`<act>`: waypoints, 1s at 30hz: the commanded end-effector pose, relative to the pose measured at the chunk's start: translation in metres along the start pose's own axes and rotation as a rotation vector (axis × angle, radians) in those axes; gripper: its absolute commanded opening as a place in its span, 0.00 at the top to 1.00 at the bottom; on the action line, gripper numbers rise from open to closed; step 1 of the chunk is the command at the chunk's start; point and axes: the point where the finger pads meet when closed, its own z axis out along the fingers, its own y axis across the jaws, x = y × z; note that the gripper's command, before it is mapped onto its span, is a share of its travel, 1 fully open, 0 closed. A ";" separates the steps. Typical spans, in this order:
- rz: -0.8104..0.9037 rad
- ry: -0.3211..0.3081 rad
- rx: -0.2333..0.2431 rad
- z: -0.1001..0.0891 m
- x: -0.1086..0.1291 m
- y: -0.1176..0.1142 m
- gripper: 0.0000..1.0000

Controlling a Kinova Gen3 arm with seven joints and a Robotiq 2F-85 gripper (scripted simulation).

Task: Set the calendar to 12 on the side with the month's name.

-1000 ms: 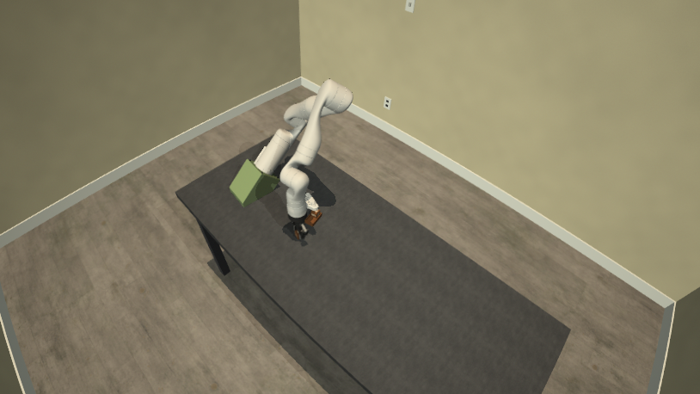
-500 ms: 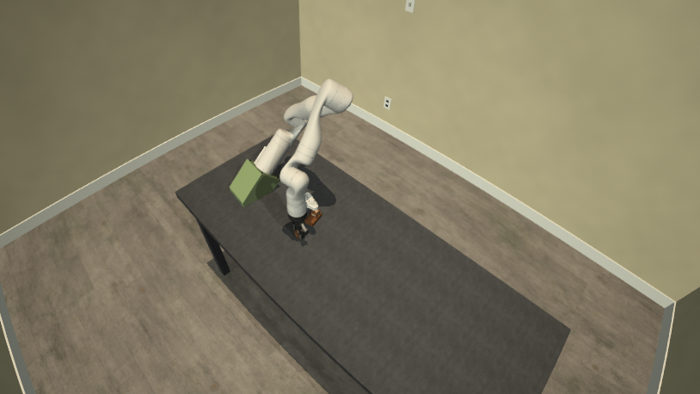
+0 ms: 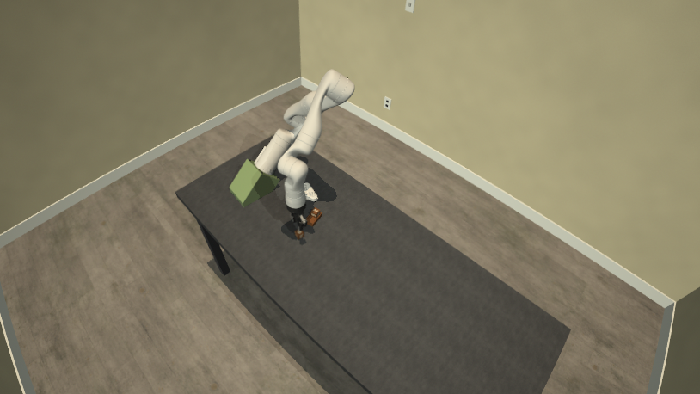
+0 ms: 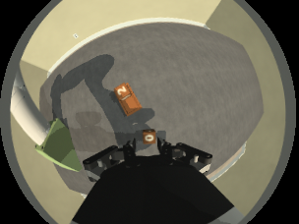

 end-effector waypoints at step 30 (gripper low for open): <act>-0.006 -0.011 -0.021 -0.039 -0.001 0.006 0.00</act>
